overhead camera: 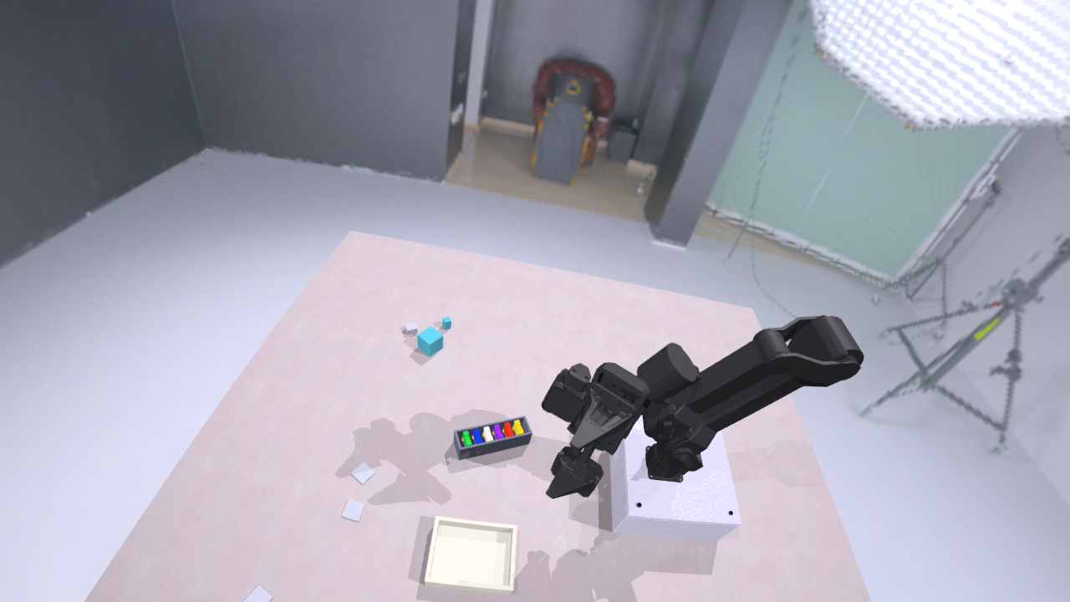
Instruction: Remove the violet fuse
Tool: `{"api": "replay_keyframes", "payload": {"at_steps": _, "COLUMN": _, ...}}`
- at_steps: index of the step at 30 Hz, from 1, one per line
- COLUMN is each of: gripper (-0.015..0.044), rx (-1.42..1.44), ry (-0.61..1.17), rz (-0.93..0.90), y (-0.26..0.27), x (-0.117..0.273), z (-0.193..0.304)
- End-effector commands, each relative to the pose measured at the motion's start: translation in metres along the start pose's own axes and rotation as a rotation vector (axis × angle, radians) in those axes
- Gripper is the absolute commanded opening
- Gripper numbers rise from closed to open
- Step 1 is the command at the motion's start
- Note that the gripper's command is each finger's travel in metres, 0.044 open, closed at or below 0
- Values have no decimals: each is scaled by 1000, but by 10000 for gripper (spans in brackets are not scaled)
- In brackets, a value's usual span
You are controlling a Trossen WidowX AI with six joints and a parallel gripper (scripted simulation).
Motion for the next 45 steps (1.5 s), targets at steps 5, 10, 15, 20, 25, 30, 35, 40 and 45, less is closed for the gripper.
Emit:
{"api": "replay_keyframes", "payload": {"at_steps": 5, "gripper": 269, "rx": 227, "ry": -122, "rz": 71, "y": -5, "x": -9, "z": -36}}
{"api": "replay_keyframes", "payload": {"at_steps": 10, "gripper": 137, "rx": 555, "ry": -249, "rz": 255, "y": -19, "x": -15, "z": -85}}
{"api": "replay_keyframes", "payload": {"at_steps": 15, "gripper": 74, "rx": 871, "ry": -283, "rz": 517, "y": -37, "x": -11, "z": -127}}
{"api": "replay_keyframes", "payload": {"at_steps": 20, "gripper": 74, "rx": 1063, "ry": -238, "rz": 710, "y": -51, "x": -4, "z": -150}}
{"api": "replay_keyframes", "payload": {"at_steps": 25, "gripper": 74, "rx": 1193, "ry": -155, "rz": 895, "y": -63, "x": 5, "z": -169}}
{"api": "replay_keyframes", "payload": {"at_steps": 30, "gripper": 74, "rx": 1322, "ry": -31, "rz": 1045, "y": -74, "x": 13, "z": -181}}
{"api": "replay_keyframes", "payload": {"at_steps": 35, "gripper": 74, "rx": 1420, "ry": 137, "rz": 1198, "y": -85, "x": 26, "z": -192}}
{"api": "replay_keyframes", "payload": {"at_steps": 40, "gripper": 74, "rx": 1522, "ry": 342, "rz": 1307, "y": -93, "x": 38, "z": -199}}
{"api": "replay_keyframes", "payload": {"at_steps": 45, "gripper": 74, "rx": 1580, "ry": 590, "rz": 1397, "y": -100, "x": 55, "z": -204}}
Point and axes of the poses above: the point midway between the two fingers, 35 mm back from their tips, its own x axis back along the fingers, its own y axis across the jaws, z = x × y, the point moved 2 cm from there along x, back along the fingers, and after that the axes turned 8 degrees about -x, right-handed, at the moved point
